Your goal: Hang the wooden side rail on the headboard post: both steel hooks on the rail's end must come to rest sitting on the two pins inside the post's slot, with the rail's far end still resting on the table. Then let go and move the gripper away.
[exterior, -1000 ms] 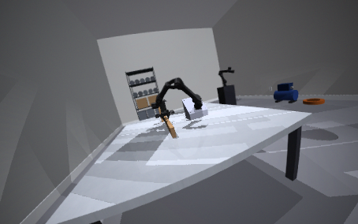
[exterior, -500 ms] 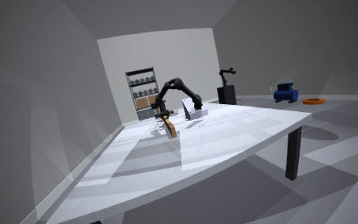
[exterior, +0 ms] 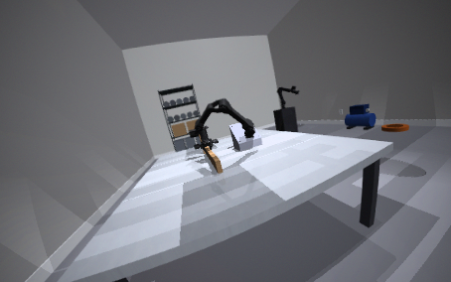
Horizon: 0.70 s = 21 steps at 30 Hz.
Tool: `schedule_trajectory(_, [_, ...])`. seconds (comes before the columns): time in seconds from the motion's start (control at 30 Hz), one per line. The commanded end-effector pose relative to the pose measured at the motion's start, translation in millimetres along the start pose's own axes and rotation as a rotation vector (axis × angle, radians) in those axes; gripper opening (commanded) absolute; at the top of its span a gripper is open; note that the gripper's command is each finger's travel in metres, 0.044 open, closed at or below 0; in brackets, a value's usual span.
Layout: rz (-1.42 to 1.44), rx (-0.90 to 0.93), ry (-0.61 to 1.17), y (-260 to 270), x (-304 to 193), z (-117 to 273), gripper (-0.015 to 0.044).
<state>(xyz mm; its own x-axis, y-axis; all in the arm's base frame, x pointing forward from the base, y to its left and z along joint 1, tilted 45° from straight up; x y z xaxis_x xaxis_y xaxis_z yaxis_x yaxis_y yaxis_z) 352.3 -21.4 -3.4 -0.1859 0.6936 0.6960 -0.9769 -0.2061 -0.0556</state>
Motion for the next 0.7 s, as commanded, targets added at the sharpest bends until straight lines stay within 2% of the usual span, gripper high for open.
schedule_trajectory(0.0, [0.001,-0.006,-0.004,-3.8,0.6,0.1,0.0])
schedule_trajectory(0.67, [0.001,-0.006,-0.004,-1.7,-0.4,1.0,0.0])
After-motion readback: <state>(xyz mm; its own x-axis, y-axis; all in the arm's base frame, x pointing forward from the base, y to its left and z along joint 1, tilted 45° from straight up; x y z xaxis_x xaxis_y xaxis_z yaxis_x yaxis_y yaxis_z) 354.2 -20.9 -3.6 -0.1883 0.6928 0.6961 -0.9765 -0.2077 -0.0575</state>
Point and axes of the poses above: the point midway between the two fingers, 35 mm back from their tips, its own z axis back along the fingers, its own y axis across the jaws, x = y × z, the point moved 9 cm from there along z, back along the fingers, and after that the axes turned 3 degrees about z, right-handed, at the moved point
